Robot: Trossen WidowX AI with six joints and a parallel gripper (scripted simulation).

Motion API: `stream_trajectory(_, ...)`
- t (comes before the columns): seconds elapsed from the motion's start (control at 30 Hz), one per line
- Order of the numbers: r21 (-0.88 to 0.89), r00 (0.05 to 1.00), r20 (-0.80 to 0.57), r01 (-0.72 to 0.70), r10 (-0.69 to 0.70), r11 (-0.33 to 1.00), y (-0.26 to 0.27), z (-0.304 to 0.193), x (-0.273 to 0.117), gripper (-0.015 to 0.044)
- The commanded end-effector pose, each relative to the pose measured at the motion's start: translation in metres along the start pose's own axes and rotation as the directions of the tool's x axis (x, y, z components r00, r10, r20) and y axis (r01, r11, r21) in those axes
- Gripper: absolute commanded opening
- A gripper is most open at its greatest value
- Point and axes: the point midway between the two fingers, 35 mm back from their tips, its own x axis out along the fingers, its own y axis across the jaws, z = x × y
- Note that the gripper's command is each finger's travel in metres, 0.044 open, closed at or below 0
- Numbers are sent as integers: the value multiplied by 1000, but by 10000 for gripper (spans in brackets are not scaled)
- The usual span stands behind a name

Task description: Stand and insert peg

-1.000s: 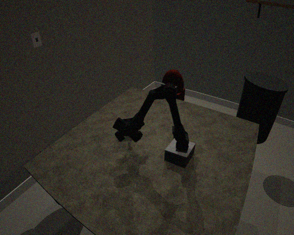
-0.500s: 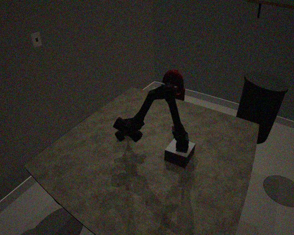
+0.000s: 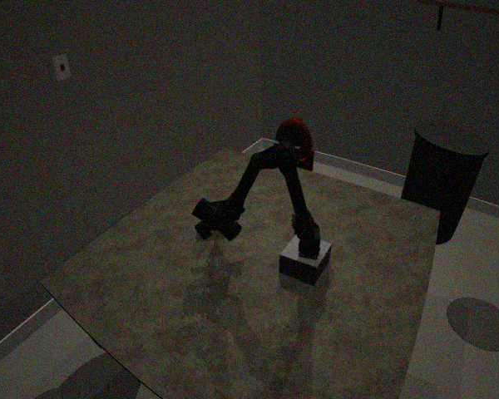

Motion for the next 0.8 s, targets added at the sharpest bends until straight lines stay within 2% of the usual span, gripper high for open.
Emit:
stream_trajectory(0.0, -7, 1000, 4, -1, 1, 1000, 0, 2, 3, 0)
stream_trajectory(0.77, -7, 1000, 4, -1, 1, 1000, 1, 1, 17, 0)
